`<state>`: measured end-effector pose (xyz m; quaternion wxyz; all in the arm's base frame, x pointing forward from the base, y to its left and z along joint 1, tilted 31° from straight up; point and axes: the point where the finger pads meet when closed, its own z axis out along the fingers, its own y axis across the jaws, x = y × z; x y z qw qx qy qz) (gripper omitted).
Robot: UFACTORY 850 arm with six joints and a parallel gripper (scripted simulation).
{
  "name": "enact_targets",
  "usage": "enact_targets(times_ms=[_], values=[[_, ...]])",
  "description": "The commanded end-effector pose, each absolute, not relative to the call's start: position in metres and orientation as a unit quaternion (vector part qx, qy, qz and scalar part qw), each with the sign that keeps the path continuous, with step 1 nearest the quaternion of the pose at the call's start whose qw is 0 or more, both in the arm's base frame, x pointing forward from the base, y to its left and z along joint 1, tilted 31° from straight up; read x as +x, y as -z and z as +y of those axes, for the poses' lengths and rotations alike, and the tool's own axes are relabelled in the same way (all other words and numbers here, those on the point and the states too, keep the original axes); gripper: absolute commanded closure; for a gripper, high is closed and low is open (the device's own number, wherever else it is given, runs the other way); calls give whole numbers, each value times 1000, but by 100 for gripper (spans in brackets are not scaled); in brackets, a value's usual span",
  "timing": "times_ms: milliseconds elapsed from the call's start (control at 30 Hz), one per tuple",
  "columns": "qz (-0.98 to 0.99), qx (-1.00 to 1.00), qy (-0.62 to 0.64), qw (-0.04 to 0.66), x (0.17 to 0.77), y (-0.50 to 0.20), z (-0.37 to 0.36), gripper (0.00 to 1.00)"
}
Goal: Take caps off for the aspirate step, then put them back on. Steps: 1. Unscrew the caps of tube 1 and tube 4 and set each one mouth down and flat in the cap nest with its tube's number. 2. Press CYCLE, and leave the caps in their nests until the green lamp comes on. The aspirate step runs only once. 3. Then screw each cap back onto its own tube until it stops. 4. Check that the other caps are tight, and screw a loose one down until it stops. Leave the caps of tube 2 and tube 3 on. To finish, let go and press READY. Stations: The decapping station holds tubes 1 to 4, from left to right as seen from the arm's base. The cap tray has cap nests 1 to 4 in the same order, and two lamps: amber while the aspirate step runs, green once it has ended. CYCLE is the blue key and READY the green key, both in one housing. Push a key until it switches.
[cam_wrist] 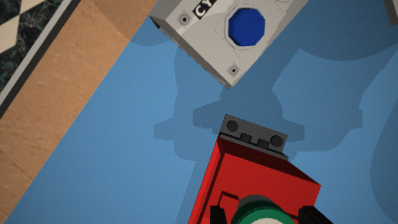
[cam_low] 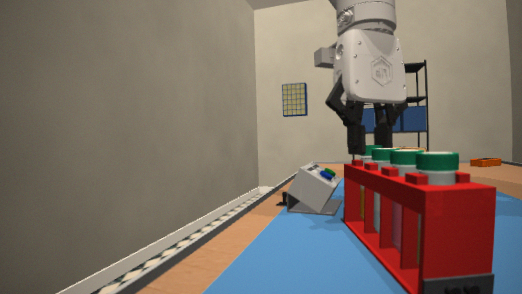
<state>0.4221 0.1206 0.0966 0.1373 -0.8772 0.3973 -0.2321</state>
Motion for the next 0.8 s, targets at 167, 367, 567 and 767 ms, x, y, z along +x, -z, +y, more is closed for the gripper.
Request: enact_targets(times_ms=[167,367,567,767], values=[[371,-889,242,116,422,-97,121,100],[371,-889,242,116,422,-97,121,100],[370,-889,242,116,422,-97,121,100],[457,-848,229,140,422,-97,121,100]])
